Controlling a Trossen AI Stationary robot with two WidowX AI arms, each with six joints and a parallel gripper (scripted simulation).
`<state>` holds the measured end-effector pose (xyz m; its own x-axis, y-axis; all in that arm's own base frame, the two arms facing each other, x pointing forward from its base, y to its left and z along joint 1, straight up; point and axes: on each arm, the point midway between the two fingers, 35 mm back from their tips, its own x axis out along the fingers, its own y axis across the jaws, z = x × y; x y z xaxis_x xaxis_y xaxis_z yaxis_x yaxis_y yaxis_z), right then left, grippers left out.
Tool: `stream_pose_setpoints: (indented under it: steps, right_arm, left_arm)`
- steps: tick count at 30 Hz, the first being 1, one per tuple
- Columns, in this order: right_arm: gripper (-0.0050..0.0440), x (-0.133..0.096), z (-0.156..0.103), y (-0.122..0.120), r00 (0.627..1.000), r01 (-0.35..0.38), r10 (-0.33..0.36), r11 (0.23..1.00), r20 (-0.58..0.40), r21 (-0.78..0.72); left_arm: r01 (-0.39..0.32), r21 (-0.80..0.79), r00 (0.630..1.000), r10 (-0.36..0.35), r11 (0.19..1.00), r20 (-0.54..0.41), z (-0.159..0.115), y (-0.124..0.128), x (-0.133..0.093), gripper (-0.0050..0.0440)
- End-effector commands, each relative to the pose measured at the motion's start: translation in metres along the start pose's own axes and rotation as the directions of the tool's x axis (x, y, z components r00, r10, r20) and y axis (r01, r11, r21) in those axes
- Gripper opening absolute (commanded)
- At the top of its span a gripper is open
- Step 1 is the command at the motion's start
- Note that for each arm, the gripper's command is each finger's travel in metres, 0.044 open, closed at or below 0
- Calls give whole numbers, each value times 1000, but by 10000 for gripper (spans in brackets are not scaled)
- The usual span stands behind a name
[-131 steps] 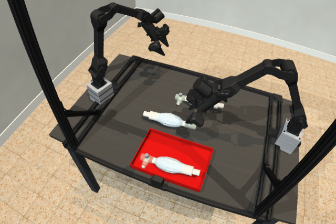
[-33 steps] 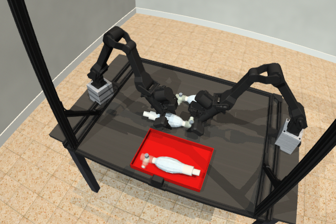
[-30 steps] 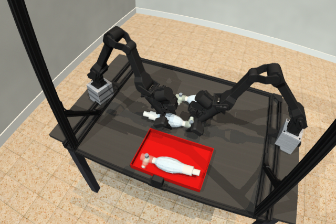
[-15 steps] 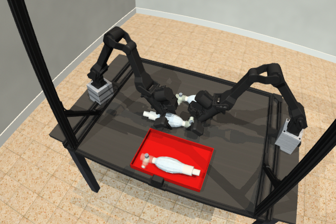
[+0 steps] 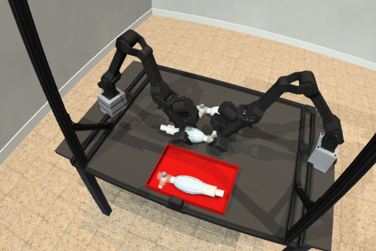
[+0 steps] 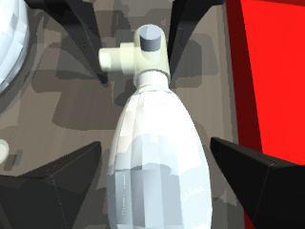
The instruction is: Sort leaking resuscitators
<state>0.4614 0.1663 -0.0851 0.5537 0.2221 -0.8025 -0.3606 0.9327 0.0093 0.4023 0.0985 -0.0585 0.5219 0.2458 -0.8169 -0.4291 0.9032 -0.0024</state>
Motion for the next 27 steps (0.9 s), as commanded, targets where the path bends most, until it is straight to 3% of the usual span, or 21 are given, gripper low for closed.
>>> stream_pose_setpoints:
  steps: [1,11,12,27]
  right_arm:
    - [0,0,0,0,1000,0,0,1000,0,3]
    - [0,0,0,0,1000,0,0,1000,0,3]
    - [0,0,-1,0,1000,0,0,1000,-1,1]
    - [0,0,-1,0,1000,0,0,1000,-1,1]
  left_arm:
    - [-1,0,1000,1,1000,1,0,0,0,440]
    - [-1,0,1000,1,1000,1,0,0,0,440]
    - [-1,-1,1000,1,1000,3,1,0,0,0]
    - [-1,-1,1000,1,1000,3,1,0,0,0]
